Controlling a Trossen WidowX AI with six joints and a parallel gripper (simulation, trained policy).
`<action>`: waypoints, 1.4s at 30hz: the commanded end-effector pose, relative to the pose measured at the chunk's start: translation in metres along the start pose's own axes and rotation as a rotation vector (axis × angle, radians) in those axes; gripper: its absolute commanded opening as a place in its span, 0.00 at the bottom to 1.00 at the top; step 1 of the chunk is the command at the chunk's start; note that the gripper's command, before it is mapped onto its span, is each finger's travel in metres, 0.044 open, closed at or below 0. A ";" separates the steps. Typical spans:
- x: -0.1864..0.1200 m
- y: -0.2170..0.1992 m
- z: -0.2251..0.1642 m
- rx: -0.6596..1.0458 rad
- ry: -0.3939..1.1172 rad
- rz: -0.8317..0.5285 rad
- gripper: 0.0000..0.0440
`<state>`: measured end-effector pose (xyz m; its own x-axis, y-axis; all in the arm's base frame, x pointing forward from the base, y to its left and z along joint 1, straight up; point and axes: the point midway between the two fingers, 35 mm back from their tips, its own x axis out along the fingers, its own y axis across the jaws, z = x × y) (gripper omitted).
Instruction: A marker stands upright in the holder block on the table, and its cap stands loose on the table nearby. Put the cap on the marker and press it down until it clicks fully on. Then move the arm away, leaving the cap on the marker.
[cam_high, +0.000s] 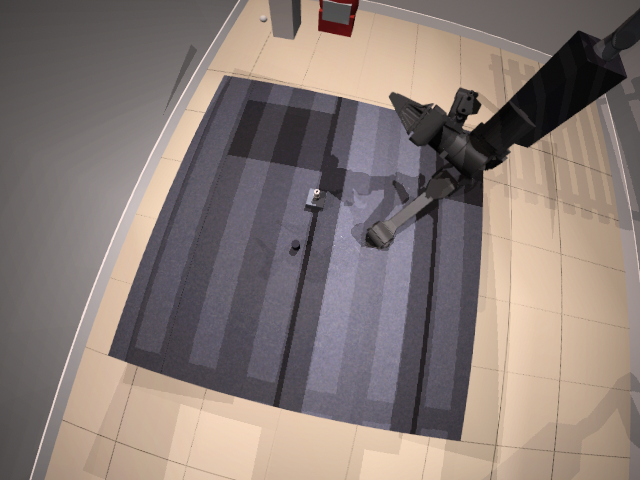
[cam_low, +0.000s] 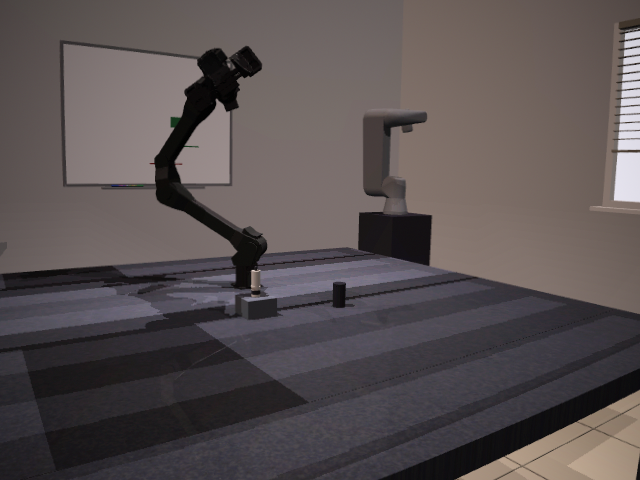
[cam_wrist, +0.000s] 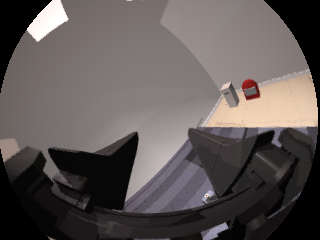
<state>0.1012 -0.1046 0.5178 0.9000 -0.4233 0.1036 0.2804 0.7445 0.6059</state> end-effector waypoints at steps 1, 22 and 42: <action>0.002 0.006 -0.008 -0.013 0.017 0.011 0.69; 0.010 0.042 -0.061 -0.097 0.138 0.073 0.70; 0.014 0.069 -0.118 -0.181 0.271 0.102 0.71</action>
<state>0.1695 -0.0033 0.4720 0.9745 -0.2169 -0.0584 0.2192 0.8620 0.4570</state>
